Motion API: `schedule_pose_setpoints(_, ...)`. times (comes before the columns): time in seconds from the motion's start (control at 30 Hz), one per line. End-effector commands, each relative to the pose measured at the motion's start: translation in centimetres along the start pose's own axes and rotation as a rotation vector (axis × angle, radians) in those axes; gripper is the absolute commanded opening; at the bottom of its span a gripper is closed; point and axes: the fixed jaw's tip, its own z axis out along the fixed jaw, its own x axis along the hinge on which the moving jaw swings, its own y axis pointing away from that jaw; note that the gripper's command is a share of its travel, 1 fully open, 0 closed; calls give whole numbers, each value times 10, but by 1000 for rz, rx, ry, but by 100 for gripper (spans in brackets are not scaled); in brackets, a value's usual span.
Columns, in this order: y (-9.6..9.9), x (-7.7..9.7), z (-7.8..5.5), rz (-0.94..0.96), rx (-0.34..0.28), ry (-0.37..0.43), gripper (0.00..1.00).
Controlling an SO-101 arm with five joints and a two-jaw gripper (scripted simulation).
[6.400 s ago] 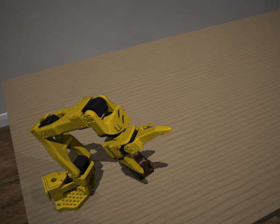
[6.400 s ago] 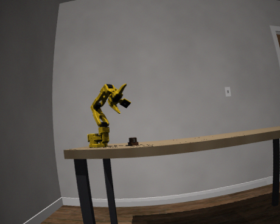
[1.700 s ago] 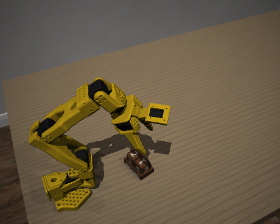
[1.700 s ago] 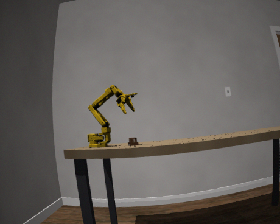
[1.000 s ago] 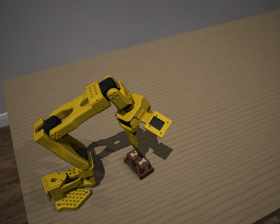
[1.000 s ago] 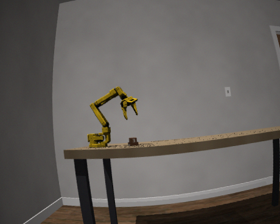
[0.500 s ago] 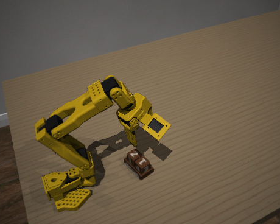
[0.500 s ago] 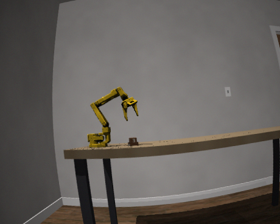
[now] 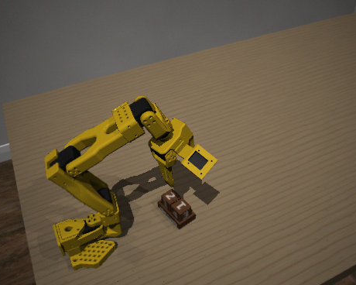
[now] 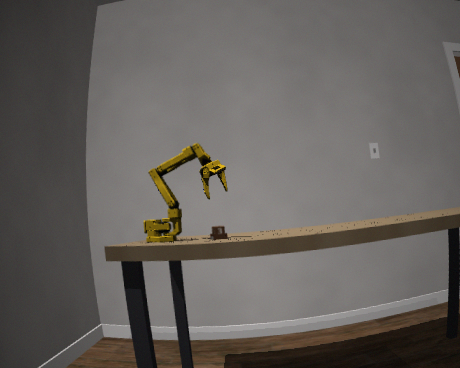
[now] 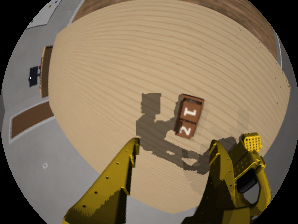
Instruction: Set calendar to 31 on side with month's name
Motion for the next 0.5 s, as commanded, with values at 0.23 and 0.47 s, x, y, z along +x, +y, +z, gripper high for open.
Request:
schedule_pose_setpoints(0.23,-7,5,28,3,146,62,35)
schedule_pose_setpoints(0.47,-19,10,51,2,289,117,35)
